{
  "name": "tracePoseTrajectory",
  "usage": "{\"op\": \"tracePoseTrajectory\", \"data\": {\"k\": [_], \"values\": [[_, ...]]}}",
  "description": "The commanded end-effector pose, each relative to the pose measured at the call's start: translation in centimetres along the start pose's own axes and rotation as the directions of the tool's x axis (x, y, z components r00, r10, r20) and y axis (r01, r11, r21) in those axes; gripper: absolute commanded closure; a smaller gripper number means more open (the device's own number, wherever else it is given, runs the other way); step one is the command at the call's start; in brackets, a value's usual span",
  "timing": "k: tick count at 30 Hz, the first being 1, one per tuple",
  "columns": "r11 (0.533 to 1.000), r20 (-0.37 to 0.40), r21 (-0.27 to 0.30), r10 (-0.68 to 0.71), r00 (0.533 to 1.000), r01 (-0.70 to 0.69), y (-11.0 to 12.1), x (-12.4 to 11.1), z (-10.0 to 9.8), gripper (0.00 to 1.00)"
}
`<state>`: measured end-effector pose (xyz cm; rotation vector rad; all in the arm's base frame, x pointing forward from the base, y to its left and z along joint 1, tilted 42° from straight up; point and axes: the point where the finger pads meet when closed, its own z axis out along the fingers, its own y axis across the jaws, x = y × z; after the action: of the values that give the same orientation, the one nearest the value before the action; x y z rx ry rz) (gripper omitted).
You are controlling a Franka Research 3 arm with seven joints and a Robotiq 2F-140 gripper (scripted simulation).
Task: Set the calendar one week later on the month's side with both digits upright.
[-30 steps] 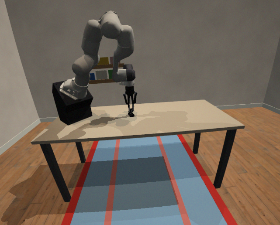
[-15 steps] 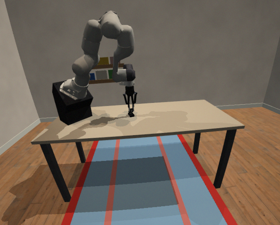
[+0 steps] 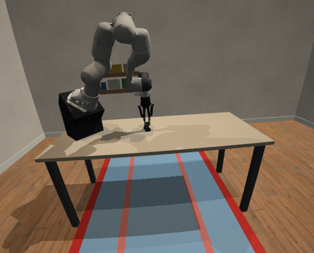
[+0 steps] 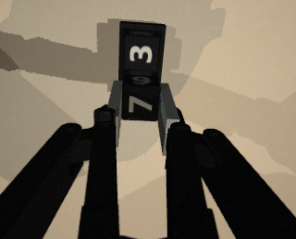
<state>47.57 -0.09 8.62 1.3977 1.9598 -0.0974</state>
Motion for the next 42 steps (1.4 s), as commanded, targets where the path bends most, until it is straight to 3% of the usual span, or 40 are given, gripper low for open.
{"op": "tracePoseTrajectory", "data": {"k": [1, 42], "values": [[1.0, 0.003, 0.0, 0.006, 1.0, -0.006, -0.1, -0.18, 0.06, 0.84], [1.0, 0.003, 0.0, 0.006, 1.0, -0.006, -0.11, -0.19, 0.42, 0.84]]}}
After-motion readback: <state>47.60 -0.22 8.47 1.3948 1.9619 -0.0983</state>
